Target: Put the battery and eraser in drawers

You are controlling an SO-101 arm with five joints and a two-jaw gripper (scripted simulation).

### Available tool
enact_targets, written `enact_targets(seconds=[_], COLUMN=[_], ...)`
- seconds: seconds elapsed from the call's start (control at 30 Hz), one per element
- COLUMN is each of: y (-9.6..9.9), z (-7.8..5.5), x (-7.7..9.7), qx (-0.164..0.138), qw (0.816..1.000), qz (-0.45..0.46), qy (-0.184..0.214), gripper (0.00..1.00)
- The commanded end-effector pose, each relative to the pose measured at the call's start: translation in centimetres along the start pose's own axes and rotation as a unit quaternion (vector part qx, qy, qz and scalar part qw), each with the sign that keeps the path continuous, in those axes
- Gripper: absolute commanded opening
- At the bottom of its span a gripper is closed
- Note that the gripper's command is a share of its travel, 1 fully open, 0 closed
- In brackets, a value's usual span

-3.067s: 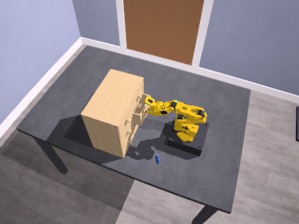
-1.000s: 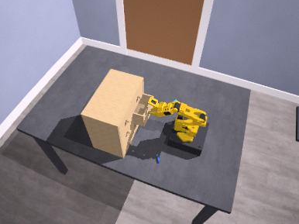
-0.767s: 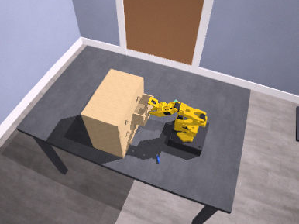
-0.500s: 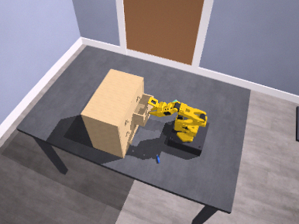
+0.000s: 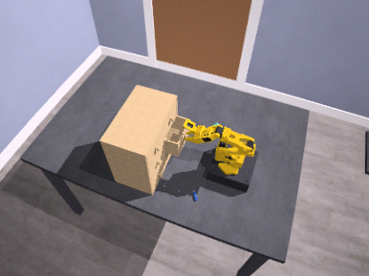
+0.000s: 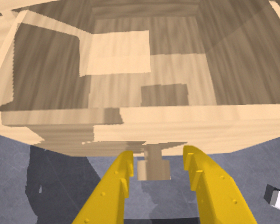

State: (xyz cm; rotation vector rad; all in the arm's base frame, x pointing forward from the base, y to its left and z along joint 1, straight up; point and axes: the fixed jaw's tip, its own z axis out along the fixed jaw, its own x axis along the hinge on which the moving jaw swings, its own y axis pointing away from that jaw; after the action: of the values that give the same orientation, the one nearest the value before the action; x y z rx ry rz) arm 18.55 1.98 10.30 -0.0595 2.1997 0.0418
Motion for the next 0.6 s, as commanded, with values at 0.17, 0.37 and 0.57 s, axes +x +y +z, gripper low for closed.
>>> enact_targets(seconds=[0.17,0.37,0.57], y=[0.1,0.1,0.1], z=[-0.1,-0.6,-1.7], x=[0.0,0.3,0.9], qx=[-0.002,-0.002,-0.003], qw=[1.0,1.0,1.0], qz=[-0.004,-0.008,-0.015], qy=[0.0,0.008,0.025], gripper=[0.21,0.21,0.21])
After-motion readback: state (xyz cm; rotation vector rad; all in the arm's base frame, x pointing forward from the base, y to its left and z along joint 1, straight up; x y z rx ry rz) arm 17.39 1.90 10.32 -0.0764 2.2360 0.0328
